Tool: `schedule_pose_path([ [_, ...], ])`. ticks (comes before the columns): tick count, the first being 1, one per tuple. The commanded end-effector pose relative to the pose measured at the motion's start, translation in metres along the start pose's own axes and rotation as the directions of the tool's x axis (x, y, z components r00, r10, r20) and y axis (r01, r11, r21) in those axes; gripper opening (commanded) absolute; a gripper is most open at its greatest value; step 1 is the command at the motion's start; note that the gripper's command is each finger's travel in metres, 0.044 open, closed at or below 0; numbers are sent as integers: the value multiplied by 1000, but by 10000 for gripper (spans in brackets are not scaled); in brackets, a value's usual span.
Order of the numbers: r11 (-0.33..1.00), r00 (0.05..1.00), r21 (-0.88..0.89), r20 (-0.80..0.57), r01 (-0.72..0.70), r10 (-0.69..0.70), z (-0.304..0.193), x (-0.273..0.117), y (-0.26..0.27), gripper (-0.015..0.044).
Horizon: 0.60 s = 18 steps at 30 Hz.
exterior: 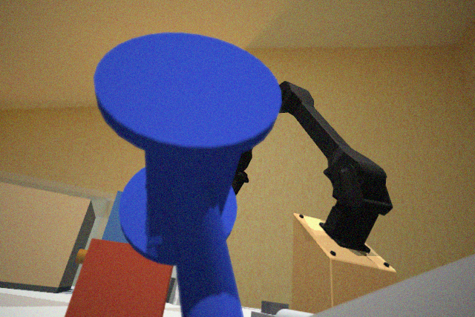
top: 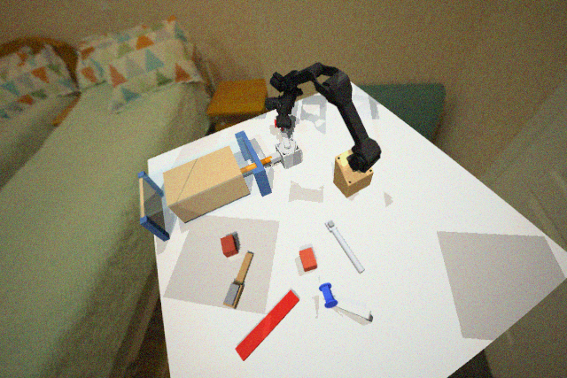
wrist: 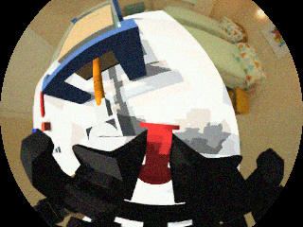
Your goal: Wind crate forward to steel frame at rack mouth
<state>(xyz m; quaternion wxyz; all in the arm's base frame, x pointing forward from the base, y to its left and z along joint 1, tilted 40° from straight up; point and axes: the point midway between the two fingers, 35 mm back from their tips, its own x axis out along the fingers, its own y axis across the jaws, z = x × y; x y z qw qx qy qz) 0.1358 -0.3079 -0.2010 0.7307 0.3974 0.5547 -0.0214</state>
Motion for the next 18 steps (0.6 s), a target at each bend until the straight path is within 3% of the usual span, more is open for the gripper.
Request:
schedule_pose_path([
  [1, 999, 1000, -32, 19, -14, 14, 18, 9, 9, 0],
  [18, 999, 1000, -33, 20, -15, 16, 32, 16, 18, 0],
])
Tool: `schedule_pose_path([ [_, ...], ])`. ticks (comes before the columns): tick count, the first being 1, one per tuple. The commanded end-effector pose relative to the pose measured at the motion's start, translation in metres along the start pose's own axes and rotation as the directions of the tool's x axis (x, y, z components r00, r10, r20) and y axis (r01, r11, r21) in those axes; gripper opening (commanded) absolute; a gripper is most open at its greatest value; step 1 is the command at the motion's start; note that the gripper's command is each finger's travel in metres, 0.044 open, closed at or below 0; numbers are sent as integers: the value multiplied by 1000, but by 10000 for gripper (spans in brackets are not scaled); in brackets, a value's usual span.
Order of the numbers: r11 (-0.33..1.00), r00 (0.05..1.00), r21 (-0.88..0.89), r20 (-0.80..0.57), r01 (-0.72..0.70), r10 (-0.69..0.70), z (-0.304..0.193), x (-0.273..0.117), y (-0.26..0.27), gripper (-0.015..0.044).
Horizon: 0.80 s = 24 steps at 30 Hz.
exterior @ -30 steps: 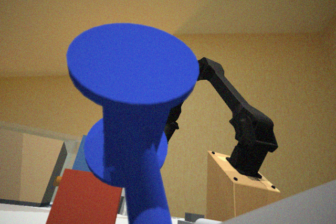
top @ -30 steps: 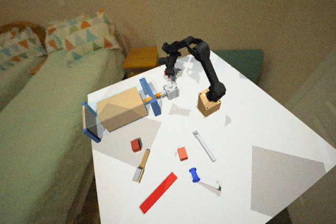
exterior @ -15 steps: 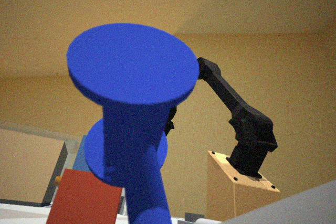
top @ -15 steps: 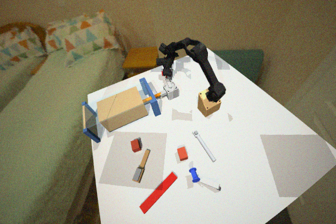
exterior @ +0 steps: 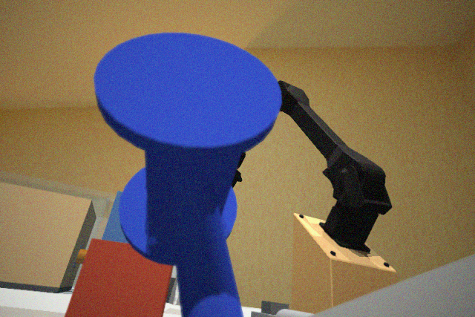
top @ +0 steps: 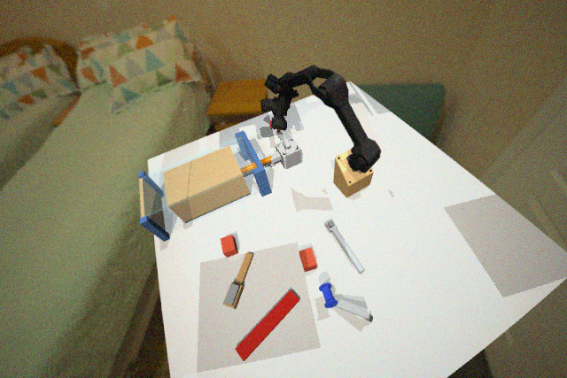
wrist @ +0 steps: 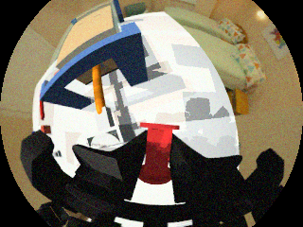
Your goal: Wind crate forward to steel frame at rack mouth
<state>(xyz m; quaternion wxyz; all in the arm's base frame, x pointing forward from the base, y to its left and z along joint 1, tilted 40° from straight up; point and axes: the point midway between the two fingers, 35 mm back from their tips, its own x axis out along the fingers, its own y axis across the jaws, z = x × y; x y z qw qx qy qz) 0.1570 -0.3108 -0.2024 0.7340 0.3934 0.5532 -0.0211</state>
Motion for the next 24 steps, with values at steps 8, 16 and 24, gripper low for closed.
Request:
schedule_pose_path([
  [8, 1000, 1000, -24, 15, -18, 19, 20, 10, 16, 0],
  [16, 1000, 1000, -24, 15, -19, 20, 26, 13, 22, 0],
  [24, 1000, 1000, -24, 15, -20, 20, 31, 15, 29, 0],
])
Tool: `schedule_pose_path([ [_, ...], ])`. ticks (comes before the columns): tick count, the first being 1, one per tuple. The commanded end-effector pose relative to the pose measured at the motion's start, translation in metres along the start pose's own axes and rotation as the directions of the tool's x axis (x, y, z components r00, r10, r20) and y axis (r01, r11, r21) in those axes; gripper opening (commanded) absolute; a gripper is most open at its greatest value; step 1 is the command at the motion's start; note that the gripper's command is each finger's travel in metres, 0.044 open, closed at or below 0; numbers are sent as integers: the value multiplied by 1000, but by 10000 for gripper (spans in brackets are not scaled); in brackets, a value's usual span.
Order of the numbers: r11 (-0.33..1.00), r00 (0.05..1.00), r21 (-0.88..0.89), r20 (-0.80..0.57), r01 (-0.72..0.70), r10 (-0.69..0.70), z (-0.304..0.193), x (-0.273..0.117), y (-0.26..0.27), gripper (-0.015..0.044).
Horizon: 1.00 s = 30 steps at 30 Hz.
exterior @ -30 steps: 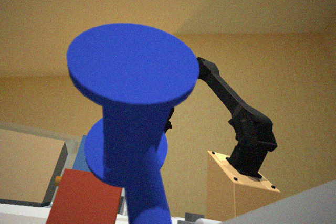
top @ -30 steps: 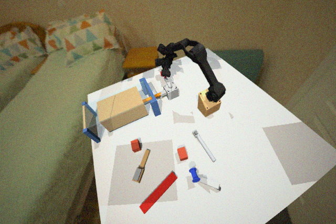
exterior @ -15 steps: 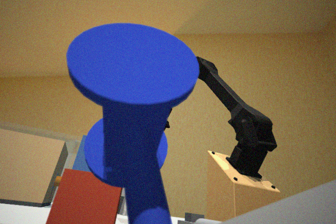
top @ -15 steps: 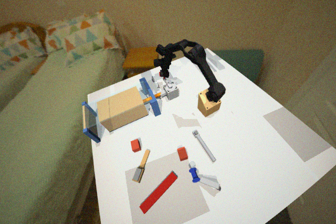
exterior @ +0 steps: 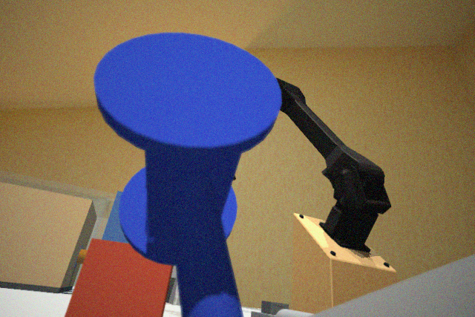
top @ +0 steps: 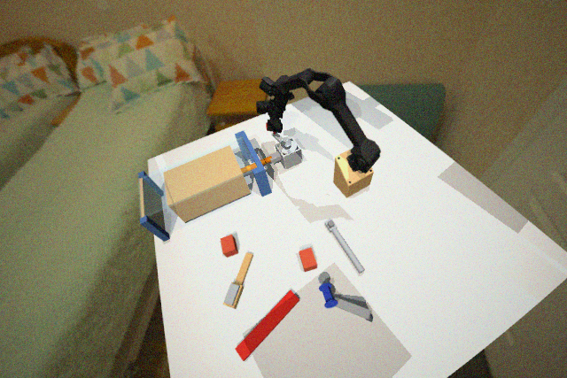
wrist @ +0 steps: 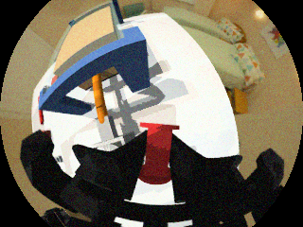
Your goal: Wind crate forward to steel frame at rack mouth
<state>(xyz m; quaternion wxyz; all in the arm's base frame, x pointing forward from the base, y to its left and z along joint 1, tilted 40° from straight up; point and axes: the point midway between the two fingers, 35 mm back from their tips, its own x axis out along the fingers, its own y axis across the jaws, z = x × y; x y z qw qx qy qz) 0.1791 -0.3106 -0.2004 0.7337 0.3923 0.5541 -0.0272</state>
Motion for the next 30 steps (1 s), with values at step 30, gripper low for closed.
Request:
schedule_pose_path([
  [30, 999, 999, -30, 12, -34, 34, 28, 15, 45, 0],
])
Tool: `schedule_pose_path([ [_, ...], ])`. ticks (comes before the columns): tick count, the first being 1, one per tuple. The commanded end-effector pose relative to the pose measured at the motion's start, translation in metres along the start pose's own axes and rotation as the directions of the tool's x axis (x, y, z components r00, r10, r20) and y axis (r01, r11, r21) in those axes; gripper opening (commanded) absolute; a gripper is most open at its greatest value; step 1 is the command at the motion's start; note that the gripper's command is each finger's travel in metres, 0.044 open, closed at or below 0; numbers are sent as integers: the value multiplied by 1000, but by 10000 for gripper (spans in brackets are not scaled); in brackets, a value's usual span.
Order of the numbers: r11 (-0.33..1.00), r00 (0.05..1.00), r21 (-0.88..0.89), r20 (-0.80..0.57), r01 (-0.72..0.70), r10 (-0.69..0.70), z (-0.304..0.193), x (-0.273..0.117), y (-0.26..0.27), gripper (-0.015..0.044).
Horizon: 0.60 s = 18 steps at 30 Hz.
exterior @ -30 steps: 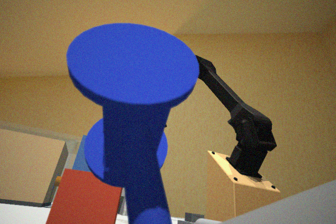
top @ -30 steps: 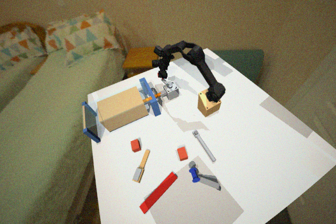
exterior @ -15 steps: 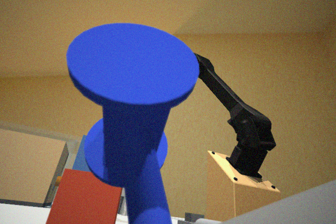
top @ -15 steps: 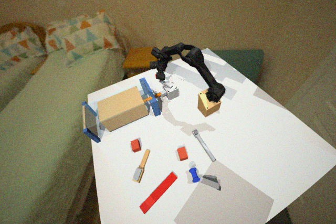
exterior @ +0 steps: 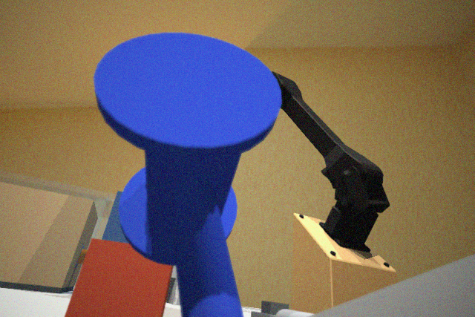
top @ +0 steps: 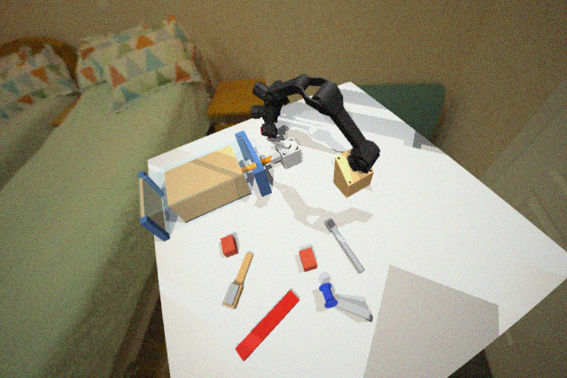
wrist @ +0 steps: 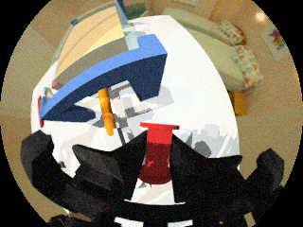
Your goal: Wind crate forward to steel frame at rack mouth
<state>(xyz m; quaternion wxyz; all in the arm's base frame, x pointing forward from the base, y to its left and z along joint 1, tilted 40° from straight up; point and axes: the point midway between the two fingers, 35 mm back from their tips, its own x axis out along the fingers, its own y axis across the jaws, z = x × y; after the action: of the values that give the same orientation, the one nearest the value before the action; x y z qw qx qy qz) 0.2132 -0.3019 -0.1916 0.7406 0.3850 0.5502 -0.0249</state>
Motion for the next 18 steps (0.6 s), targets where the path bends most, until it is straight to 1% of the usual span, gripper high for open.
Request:
schedule_pose_path([
  [1, 999, 999, -11, 1, -36, 36, 7, 6, 19, 0],
  [18, 999, 999, -11, 1, -37, 37, 11, 8, 36, 0],
])
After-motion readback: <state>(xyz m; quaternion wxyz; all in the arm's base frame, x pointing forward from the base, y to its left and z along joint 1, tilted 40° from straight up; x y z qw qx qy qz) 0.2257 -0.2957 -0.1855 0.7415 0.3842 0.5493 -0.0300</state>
